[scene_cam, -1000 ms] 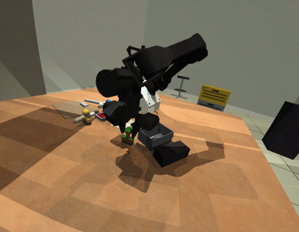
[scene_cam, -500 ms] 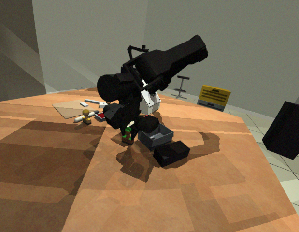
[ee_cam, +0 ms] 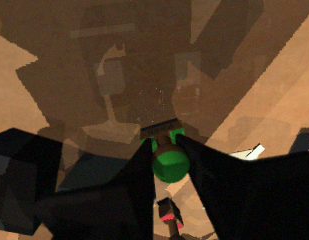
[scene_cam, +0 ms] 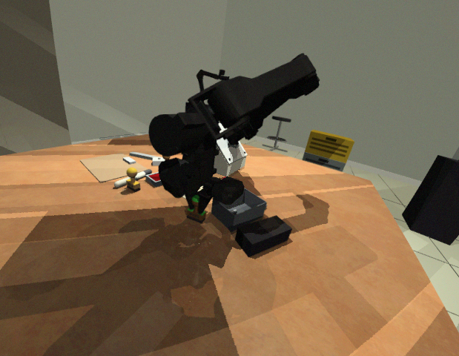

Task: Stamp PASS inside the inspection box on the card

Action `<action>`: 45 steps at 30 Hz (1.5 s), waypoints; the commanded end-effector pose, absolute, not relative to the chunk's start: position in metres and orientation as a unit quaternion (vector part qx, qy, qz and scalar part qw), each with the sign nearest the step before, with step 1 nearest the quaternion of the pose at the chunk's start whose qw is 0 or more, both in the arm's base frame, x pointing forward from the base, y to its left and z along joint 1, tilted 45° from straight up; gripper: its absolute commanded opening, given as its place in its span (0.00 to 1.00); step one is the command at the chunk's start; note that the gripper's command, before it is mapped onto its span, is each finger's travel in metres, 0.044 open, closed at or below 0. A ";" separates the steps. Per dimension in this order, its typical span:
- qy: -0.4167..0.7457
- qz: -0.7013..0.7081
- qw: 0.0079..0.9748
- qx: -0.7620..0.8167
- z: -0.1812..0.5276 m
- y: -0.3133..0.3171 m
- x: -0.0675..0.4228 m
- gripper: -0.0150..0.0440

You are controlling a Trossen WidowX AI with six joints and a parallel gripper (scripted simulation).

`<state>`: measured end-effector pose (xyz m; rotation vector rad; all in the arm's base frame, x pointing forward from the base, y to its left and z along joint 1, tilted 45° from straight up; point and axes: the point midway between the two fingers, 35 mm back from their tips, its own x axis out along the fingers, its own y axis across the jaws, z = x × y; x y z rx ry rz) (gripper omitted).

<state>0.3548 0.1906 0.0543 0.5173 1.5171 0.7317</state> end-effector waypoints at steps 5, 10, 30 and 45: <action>0.664 0.321 0.636 0.226 0.056 0.189 0.355 0.25; 0.664 0.321 0.636 0.226 0.058 0.187 0.356 0.25; 0.664 0.321 0.636 0.226 0.064 0.180 0.357 0.25; 0.664 0.320 0.636 0.226 0.069 0.175 0.359 0.25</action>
